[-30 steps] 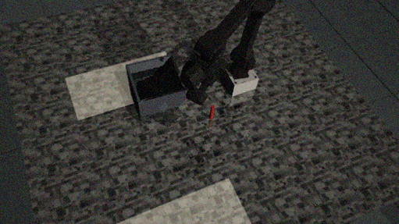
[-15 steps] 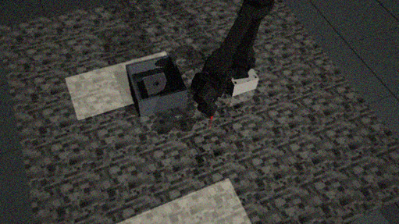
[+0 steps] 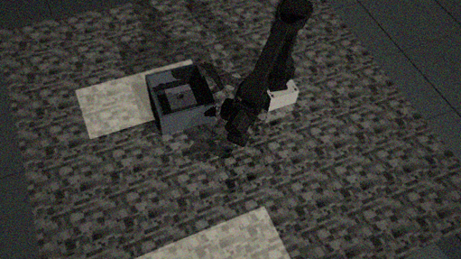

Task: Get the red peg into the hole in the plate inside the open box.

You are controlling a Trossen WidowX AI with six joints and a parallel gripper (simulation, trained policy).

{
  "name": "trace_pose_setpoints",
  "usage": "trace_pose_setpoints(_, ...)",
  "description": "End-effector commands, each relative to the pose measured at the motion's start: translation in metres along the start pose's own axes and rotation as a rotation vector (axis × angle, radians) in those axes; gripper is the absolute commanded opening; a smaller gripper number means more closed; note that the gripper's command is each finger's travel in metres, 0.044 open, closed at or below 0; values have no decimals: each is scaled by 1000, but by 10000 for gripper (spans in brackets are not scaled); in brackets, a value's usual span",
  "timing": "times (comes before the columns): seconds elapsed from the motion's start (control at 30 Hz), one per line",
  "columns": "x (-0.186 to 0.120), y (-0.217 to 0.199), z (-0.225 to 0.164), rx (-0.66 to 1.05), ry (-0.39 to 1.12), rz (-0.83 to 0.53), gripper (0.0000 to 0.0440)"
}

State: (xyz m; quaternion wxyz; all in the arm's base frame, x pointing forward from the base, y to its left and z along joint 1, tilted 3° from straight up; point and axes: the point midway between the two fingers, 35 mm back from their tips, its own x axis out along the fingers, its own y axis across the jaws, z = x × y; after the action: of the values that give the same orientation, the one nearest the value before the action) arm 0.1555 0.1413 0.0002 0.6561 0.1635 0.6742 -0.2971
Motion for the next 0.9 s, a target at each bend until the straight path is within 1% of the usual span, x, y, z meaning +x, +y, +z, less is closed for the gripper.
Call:
trace_pose_setpoints(0.0, 13, 1, 1, -17, -10, 0, 434)
trace_pose_setpoints(0.07, 19, 1, 1, -23, -9, -1, 402)
trace_pose_setpoints(0.27, 35, 0, -1, -29, 3, -21, 246)
trace_pose_setpoints(0.47, 40, -1, -2, -23, 15, -52, 89)
trace_pose_setpoints(0.53, 41, -2, -2, -18, 17, -70, 44)
trace_pose_setpoints(0.6, 43, -4, -2, -14, 18, -90, 12)
trace_pose_setpoints(0.63, 41, -3, 0, -16, 6, -89, 6)
trace_pose_setpoints(0.87, 17, 6, 13, -18, -46, -69, 0)
